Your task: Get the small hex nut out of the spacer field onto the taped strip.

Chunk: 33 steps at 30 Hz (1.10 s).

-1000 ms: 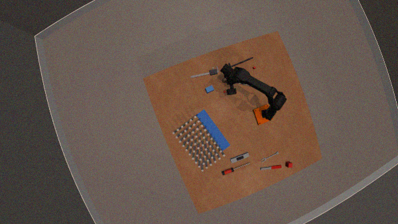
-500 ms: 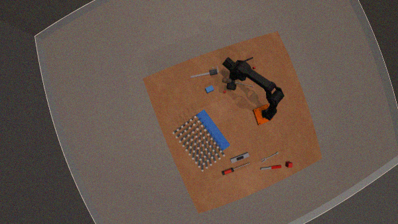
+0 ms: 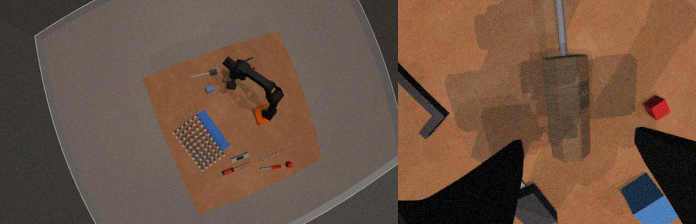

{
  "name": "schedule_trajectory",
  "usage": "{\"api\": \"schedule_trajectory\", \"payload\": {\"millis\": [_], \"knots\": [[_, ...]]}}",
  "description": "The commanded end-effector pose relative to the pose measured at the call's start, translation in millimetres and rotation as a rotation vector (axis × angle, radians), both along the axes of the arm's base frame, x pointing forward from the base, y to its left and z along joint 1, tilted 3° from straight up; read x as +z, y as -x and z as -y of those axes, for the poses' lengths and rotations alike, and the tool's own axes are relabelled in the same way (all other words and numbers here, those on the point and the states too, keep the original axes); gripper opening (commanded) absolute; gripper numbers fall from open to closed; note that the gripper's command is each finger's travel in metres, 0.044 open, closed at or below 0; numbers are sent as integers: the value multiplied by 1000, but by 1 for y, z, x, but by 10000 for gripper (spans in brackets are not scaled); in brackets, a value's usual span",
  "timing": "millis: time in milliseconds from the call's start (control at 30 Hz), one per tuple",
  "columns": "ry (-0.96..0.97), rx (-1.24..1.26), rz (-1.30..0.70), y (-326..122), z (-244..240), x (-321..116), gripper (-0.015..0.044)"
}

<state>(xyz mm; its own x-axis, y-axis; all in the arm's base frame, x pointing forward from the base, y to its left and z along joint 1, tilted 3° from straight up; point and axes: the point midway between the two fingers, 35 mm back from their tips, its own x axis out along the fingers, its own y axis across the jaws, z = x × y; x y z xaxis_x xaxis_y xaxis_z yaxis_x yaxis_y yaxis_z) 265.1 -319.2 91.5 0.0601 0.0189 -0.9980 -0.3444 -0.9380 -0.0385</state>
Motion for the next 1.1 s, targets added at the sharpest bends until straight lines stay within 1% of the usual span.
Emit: {"api": "schedule_trajectory", "payload": {"millis": [0,333,1067], "knots": [[3,-1,-4,1,1,0,280],[3,-1,-4,0,1,-1,280],[3,-1,-3,-3,1,-36,280]]}}
